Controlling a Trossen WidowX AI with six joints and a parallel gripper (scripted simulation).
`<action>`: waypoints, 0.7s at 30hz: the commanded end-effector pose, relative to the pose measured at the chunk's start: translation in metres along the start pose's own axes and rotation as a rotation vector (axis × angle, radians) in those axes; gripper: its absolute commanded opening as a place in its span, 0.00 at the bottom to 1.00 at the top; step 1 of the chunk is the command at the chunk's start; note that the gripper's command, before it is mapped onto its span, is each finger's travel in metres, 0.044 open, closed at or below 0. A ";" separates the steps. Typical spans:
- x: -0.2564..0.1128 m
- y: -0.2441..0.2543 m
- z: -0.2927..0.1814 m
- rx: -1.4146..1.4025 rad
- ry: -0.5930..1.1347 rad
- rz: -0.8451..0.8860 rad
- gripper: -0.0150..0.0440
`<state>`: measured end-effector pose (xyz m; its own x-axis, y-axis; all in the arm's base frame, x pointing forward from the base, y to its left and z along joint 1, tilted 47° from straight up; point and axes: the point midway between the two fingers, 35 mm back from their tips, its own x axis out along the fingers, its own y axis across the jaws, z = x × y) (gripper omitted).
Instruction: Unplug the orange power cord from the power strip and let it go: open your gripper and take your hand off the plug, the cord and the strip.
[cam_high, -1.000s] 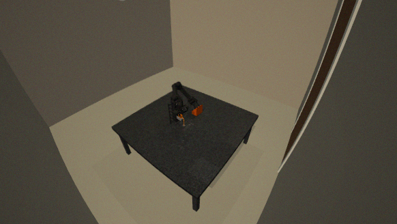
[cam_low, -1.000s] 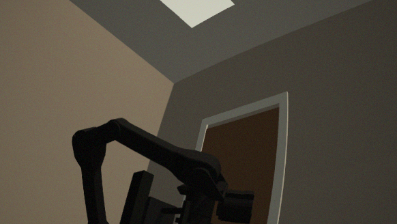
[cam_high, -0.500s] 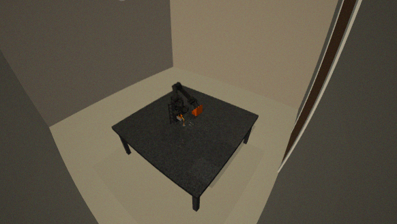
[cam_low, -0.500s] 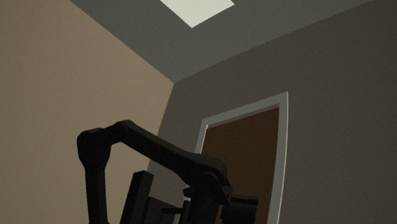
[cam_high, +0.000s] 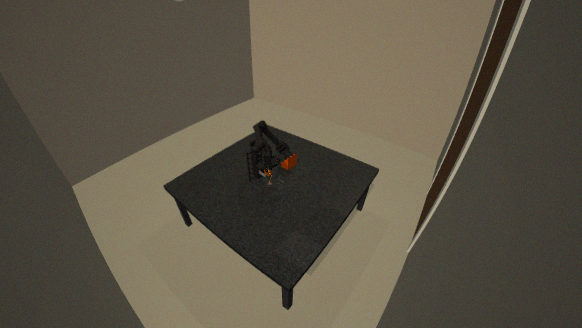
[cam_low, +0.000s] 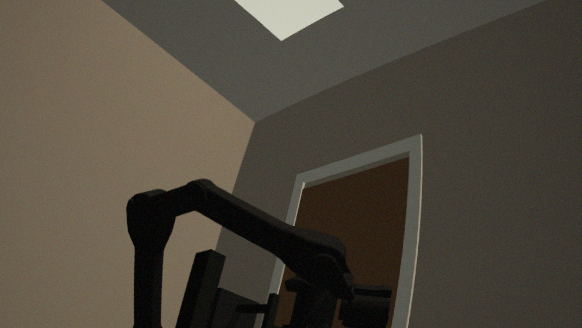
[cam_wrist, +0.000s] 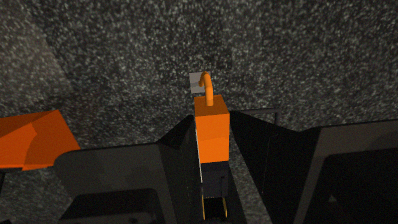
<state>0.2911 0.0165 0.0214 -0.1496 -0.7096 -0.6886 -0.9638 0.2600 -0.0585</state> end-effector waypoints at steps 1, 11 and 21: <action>0.000 0.000 -0.001 -0.001 0.002 0.000 0.61; -0.009 -0.001 0.039 -0.001 -0.003 0.000 1.00; -0.013 0.000 0.059 0.000 -0.003 0.000 1.00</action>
<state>0.3056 0.0647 -0.0122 -0.1419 -0.7103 -0.6895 -0.9666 0.2495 -0.0581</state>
